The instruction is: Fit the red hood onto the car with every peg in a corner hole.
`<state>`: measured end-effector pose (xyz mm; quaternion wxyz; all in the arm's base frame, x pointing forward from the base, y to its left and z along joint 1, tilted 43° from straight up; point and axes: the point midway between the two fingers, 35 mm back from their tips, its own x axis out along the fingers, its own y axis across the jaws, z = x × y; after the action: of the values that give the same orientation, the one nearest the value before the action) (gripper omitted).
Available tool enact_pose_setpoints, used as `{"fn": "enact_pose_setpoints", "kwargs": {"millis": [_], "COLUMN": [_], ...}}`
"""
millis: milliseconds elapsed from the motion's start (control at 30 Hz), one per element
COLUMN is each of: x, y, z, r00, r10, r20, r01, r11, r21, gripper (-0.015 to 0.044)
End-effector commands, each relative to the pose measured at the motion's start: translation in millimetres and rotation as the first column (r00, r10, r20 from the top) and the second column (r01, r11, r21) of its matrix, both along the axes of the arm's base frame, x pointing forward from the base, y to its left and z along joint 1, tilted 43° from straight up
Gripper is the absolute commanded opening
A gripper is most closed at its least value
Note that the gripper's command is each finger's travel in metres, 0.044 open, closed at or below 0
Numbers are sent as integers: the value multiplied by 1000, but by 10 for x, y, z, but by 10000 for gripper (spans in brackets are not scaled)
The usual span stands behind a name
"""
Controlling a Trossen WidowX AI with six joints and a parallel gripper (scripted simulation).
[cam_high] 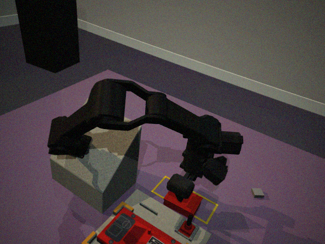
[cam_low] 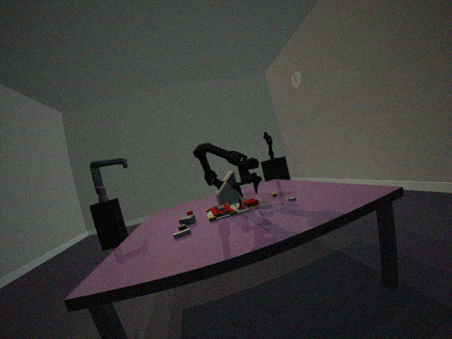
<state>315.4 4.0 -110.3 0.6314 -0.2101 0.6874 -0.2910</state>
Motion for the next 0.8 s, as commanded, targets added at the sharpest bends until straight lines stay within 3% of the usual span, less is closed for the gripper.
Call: {"fn": "enact_pose_setpoints", "kwargs": {"millis": [0,767], "x": [-13,-43], "y": [-31,-141], "z": [-20,-112], "r00": [1000,1000], "r10": [3,2], "r20": [-4,-4], "r01": [-3,-2], "r11": [1000,1000], "r21": [-4,-6], "gripper": [440,440]}}
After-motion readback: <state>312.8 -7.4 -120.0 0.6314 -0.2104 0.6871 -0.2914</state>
